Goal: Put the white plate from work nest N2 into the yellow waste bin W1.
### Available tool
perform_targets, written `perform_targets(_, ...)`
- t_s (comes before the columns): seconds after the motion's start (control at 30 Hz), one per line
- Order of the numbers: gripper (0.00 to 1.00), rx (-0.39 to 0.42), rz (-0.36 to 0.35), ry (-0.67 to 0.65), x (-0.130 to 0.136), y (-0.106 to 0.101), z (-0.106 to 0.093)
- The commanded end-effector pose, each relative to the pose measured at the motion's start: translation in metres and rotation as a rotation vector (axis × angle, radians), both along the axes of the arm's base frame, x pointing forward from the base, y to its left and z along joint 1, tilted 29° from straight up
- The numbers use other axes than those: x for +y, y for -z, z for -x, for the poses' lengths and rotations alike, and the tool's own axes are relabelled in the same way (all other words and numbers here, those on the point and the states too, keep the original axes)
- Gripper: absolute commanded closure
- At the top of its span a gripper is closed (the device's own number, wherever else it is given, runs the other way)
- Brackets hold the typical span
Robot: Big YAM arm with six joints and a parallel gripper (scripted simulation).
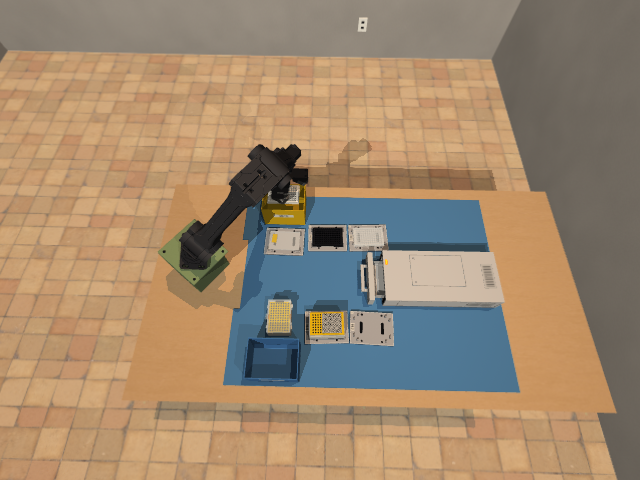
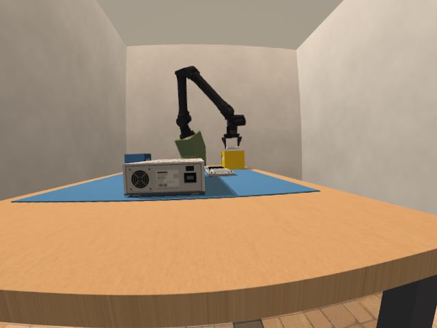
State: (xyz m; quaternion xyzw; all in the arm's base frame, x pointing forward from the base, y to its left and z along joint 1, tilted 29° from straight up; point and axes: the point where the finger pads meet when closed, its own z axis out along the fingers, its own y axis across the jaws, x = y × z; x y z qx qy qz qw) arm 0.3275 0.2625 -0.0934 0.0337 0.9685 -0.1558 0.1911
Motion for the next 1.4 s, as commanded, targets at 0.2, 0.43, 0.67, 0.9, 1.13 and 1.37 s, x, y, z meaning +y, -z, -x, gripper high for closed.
perform_targets(0.2, 1.0, -0.016, -0.014, 0.004, 0.004, 0.011, -0.021)
perform_targets(0.43, 1.0, -0.016, -0.014, 0.003, 0.002, 0.017, -0.023)
perform_targets(0.67, 1.0, -0.015, -0.012, 0.004, -0.002, 0.026, -0.026)
perform_targets(0.9, 1.0, -0.015, -0.012, 0.002, -0.004, 0.032, -0.028)
perform_targets(1.13, 1.0, -0.011, -0.01, -0.003, -0.004, 0.028, -0.019)
perform_targets(1.37, 1.0, -0.011, -0.01, -0.003, -0.004, 0.028, -0.019)
